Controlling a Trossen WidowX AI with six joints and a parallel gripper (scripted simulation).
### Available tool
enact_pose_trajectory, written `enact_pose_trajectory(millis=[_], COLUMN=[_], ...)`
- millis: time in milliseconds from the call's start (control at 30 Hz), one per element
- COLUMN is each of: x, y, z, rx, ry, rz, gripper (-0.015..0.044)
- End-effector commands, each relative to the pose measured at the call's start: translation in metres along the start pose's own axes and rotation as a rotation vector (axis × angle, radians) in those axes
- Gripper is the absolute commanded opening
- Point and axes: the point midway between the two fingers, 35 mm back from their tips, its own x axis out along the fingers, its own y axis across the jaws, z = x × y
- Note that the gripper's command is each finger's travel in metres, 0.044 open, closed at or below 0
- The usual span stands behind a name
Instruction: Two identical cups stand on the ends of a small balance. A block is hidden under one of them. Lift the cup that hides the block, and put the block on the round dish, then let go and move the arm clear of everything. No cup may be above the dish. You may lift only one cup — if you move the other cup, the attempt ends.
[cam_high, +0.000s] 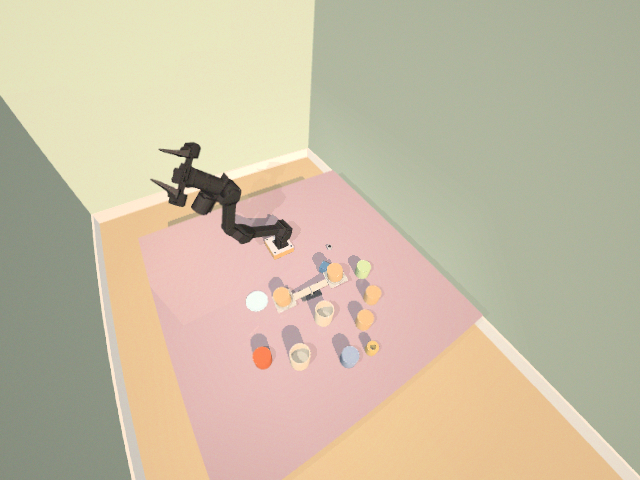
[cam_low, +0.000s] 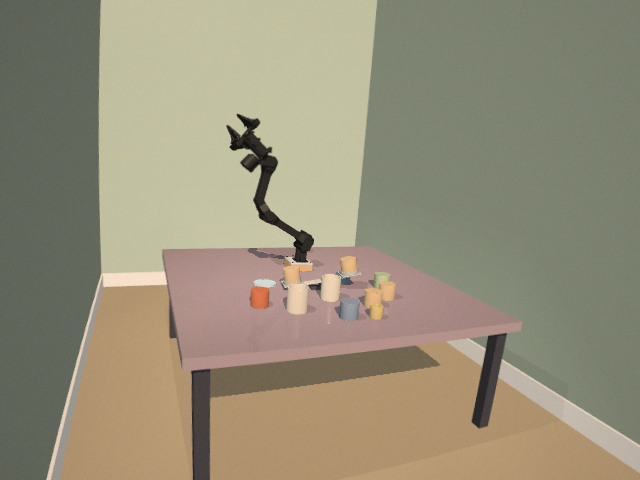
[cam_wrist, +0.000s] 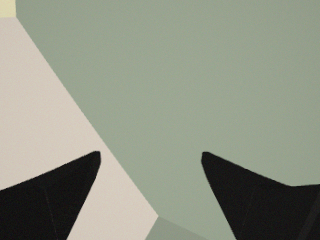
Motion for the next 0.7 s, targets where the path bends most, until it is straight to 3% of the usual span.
enact_pose_trajectory(millis=[0, 333, 667], x=[0.000, -0.020, -0.062], y=[0.002, 0.084, 0.160], z=[0.000, 0.002, -0.009], rx=[0.001, 0.042, 0.053], ry=[0.001, 0.081, 0.217], rz=[0.005, 0.257, 0.501], gripper=[0.0426, 0.0440, 0.0440])
